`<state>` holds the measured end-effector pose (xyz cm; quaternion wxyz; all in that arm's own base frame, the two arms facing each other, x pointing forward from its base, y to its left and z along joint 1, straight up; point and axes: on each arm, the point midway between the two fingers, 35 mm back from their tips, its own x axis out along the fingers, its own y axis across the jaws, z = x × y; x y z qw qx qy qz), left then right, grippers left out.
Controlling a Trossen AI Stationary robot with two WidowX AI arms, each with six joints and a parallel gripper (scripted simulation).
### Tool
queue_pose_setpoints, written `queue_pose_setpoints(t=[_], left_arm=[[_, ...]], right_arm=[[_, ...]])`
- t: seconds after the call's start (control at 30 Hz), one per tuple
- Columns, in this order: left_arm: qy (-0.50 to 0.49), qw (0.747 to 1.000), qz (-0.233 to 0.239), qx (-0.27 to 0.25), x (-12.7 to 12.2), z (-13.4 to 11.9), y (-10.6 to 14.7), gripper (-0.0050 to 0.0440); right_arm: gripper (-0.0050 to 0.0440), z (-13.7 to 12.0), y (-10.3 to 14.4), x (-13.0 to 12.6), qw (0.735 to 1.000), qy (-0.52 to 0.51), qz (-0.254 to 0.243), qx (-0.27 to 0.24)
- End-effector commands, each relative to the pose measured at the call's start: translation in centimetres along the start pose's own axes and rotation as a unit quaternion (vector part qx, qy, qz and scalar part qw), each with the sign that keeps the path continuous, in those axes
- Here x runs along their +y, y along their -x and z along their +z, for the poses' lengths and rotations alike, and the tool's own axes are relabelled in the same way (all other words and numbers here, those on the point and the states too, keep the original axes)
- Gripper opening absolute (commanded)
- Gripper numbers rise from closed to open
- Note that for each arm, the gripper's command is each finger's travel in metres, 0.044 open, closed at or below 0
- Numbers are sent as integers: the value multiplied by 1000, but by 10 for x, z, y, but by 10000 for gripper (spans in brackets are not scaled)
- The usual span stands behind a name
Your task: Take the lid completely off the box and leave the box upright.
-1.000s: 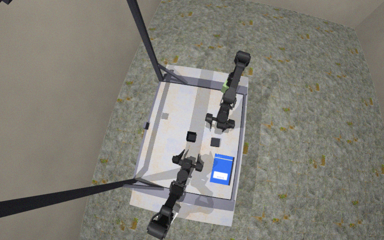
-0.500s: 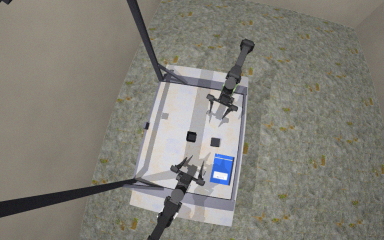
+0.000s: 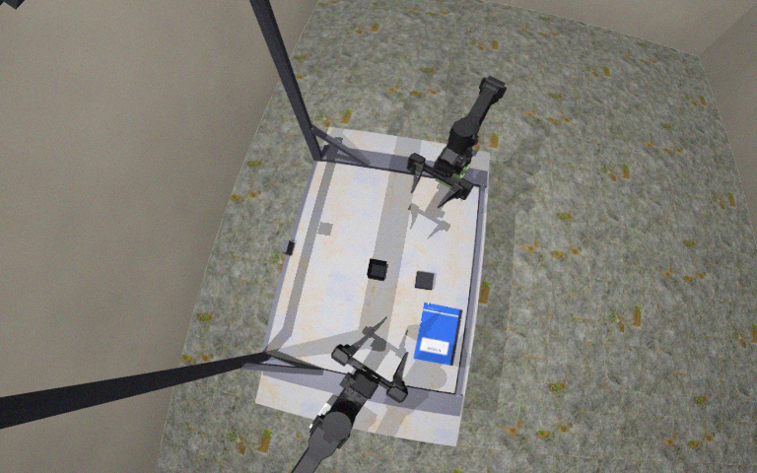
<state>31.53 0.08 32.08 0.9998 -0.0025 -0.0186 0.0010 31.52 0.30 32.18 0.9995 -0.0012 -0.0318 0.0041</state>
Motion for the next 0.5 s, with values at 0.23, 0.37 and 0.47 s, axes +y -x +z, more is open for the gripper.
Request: queue_pose_setpoints(t=[0.23,0.37,0.47], left_arm=[[-4,1000,-2,-15,-1,8,0,381],[-4,1000,-2,-15,-1,8,0,381],[-4,1000,-2,-15,-1,8,0,381]], right_arm=[[440,13,0,-4,1000,-2,-6,-7],[440,13,0,-4,1000,-2,-6,-7],[440,13,0,-4,1000,-2,-6,-7]])
